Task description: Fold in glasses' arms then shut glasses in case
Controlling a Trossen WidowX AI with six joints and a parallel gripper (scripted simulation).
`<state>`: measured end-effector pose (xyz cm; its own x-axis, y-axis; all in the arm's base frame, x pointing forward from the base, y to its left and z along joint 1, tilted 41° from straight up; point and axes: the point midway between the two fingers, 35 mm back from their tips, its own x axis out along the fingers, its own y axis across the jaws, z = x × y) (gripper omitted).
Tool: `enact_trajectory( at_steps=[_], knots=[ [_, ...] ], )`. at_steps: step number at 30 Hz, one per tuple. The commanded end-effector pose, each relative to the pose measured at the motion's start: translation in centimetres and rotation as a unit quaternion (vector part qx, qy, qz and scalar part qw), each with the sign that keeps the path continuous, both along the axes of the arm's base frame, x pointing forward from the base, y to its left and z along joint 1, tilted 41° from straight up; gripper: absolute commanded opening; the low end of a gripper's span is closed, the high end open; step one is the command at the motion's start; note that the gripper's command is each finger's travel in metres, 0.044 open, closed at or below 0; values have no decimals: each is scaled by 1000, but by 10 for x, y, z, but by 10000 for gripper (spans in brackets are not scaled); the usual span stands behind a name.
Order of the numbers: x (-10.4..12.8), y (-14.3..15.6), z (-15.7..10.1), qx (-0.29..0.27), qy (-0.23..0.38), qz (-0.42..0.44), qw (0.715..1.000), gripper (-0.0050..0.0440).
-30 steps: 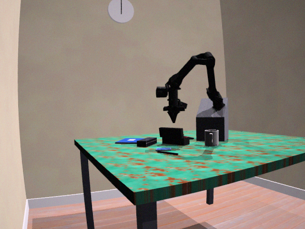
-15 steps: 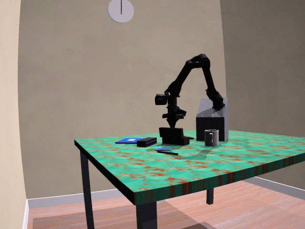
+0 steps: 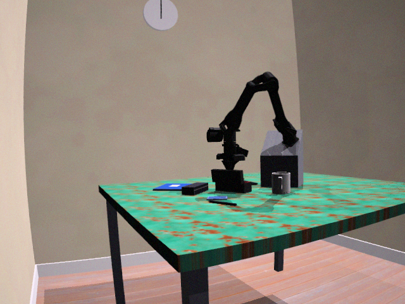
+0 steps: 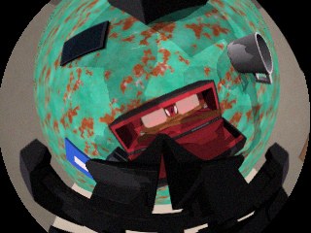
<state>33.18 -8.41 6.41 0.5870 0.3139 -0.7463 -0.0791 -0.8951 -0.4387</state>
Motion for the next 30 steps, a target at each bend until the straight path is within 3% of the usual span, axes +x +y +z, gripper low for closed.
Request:
enact_trajectory(
  at_steps=[1,30],
  knots=[
    [0,4,-6,3,6,-1,1000,0],
    [5,-13,-9,3,6,-1,1000,0]
  ],
)
